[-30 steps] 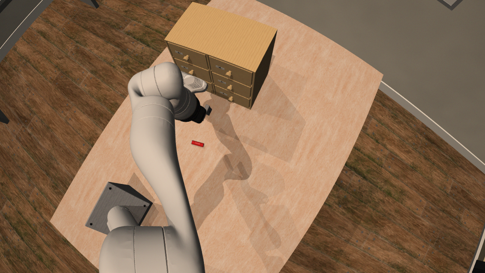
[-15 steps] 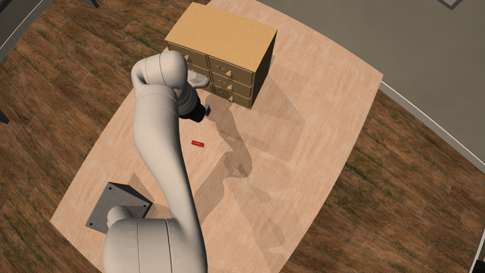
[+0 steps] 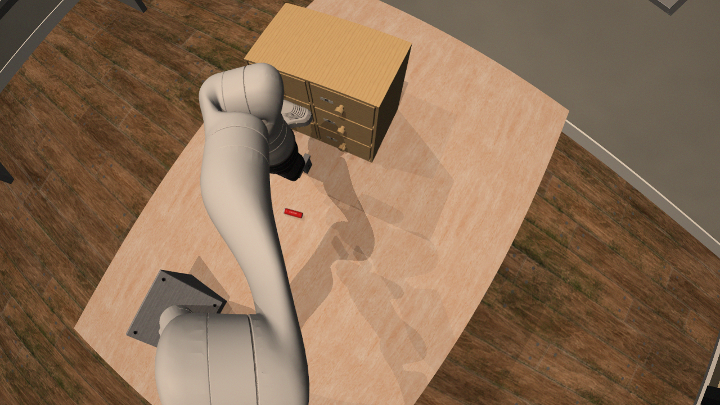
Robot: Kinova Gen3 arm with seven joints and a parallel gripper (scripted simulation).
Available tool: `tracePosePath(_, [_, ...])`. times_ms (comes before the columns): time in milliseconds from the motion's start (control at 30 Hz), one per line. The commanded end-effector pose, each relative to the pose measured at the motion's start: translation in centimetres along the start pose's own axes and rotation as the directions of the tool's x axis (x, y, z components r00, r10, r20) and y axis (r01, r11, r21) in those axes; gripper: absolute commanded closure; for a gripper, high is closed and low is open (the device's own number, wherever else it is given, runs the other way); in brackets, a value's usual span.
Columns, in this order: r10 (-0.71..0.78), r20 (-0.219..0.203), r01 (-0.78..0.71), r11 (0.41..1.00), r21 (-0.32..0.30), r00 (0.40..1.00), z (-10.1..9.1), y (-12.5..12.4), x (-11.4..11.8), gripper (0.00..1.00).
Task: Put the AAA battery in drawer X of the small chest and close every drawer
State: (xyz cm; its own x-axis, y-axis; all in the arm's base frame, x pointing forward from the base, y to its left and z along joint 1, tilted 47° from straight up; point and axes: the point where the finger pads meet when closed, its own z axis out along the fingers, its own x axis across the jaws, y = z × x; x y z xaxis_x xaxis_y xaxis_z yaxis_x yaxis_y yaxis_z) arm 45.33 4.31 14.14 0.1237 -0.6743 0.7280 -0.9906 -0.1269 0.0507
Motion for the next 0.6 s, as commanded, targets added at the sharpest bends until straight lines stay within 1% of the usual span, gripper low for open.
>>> tracePosePath(0, [0.001, 0.0, -0.001, 1.0, 0.0, 1.0, -0.03, -0.13, -0.01, 0.0])
tracePosePath(567, [0.001, 0.0, -0.001, 1.0, -0.03, 1.0, -0.32, 0.06, -0.01, 0.0])
